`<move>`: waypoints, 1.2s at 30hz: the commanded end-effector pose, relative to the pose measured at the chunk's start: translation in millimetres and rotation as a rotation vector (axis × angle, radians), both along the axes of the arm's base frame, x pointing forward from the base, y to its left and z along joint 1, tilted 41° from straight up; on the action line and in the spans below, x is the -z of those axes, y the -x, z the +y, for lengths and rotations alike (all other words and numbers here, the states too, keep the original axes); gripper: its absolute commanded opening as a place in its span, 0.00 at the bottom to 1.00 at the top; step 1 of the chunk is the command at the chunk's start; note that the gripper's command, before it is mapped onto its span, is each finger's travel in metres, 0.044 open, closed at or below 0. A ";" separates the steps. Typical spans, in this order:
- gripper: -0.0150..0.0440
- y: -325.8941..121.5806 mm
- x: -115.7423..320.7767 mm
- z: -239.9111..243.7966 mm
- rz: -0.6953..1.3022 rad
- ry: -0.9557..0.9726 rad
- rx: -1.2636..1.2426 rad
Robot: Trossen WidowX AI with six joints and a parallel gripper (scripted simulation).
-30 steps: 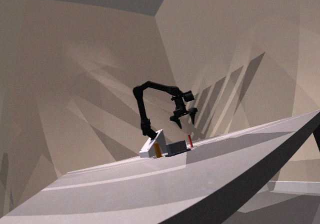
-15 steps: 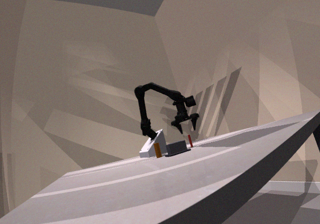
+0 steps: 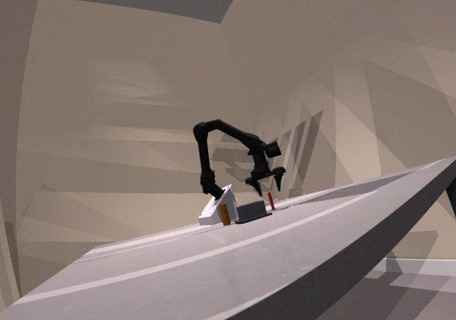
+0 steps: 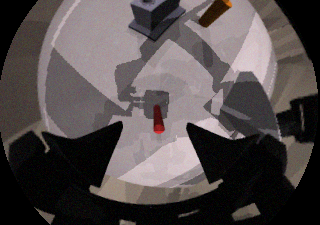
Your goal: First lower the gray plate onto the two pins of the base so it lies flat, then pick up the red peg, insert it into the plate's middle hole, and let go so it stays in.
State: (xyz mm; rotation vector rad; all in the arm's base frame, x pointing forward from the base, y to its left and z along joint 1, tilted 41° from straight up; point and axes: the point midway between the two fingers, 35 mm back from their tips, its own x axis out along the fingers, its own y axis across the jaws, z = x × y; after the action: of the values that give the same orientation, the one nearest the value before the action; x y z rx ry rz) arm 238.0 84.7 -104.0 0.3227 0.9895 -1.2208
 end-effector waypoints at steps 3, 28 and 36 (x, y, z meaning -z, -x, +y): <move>1.00 2.7 9.0 -9.4 0.014 0.011 -0.002; 0.47 3.6 22.8 -21.7 0.014 0.013 -0.001; 0.28 3.6 22.8 -21.7 0.014 0.013 -0.001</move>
State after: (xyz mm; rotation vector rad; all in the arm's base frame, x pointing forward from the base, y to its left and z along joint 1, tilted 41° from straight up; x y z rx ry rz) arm 234.6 64.1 -126.3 0.3121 0.9909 -1.2301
